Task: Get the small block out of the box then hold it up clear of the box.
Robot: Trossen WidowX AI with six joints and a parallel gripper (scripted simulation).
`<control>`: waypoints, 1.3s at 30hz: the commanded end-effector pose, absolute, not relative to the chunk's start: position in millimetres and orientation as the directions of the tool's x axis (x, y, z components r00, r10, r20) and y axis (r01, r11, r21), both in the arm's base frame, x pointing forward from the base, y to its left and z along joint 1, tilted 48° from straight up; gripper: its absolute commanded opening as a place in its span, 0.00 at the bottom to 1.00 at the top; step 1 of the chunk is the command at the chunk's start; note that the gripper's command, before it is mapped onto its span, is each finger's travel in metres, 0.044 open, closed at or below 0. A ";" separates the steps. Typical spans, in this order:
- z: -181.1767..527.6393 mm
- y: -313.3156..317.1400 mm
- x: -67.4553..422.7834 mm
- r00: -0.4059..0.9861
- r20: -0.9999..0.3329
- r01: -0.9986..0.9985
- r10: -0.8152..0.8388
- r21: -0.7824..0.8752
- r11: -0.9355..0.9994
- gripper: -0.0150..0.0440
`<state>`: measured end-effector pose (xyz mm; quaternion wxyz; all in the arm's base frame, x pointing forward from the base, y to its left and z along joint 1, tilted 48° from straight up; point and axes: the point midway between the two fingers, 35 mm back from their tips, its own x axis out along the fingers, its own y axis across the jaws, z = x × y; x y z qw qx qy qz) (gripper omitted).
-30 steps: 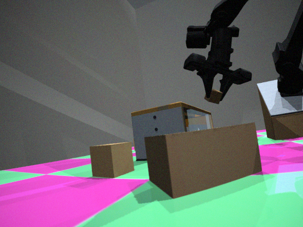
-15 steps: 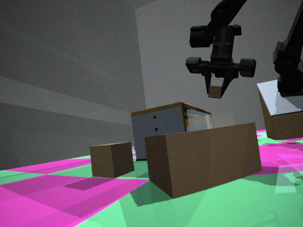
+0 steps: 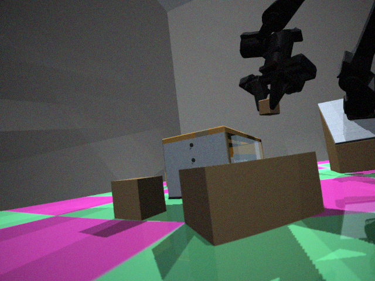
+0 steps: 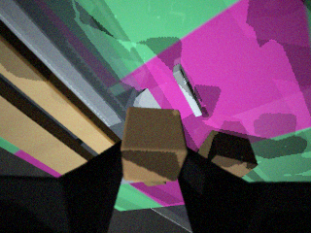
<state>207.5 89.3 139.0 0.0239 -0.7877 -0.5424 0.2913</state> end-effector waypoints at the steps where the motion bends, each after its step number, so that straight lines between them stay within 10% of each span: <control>1: 141.9 85.5 207.2 0.259 -0.408 0.729 0.876 -0.512 -0.454 0.25; 39: 143.9 82.6 207.0 0.272 -0.391 0.628 0.879 -0.621 -0.470 0.25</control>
